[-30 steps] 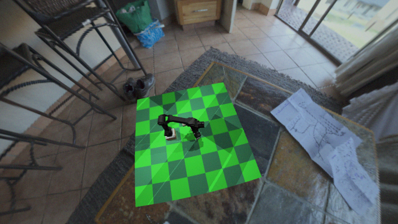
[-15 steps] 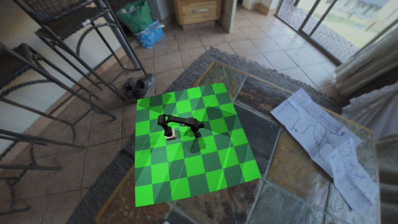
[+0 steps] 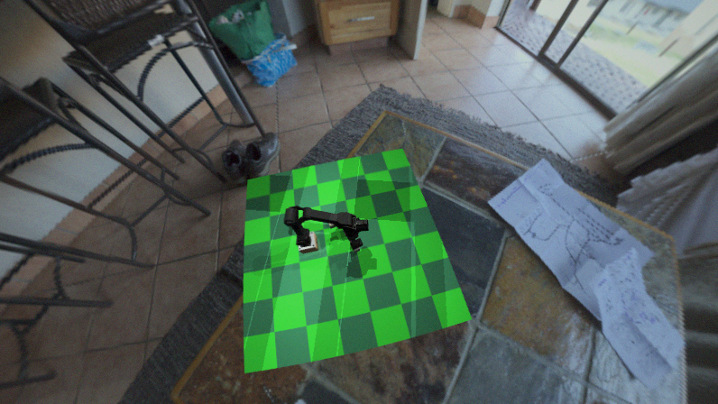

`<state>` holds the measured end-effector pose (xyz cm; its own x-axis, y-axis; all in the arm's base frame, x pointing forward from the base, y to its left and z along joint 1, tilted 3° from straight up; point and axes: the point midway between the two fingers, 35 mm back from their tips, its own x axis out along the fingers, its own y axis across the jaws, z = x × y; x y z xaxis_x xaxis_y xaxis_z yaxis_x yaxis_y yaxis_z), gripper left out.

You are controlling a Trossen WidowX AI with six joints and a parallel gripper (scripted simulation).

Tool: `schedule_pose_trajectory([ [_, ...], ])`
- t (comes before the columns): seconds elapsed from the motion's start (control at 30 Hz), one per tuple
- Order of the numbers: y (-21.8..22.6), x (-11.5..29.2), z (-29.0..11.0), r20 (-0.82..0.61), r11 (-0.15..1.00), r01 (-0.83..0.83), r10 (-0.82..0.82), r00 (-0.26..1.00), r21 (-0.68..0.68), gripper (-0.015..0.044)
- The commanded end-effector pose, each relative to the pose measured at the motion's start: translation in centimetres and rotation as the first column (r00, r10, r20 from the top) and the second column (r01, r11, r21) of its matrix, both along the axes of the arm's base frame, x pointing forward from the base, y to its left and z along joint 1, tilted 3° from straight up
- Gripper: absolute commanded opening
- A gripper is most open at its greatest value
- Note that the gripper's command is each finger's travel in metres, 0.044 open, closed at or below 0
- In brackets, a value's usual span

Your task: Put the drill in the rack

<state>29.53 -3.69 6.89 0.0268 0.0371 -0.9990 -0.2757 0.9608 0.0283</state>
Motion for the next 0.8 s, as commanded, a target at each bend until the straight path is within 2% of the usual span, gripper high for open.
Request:
schedule_pose_trajectory([
  [0.0,-0.8,-0.3,-2.4,-0.05,1.0,0.009,-0.01,0.999,-0.018,0.0],
  [0.6,-0.9,-0.2,-2.9,-0.05,1.0,0.009,-0.01,0.999,-0.018,0.0],
  [0.77,-0.8,0.3,0.2,-0.05,1.0,0.009,-0.01,0.999,-0.018,0.0131],
])
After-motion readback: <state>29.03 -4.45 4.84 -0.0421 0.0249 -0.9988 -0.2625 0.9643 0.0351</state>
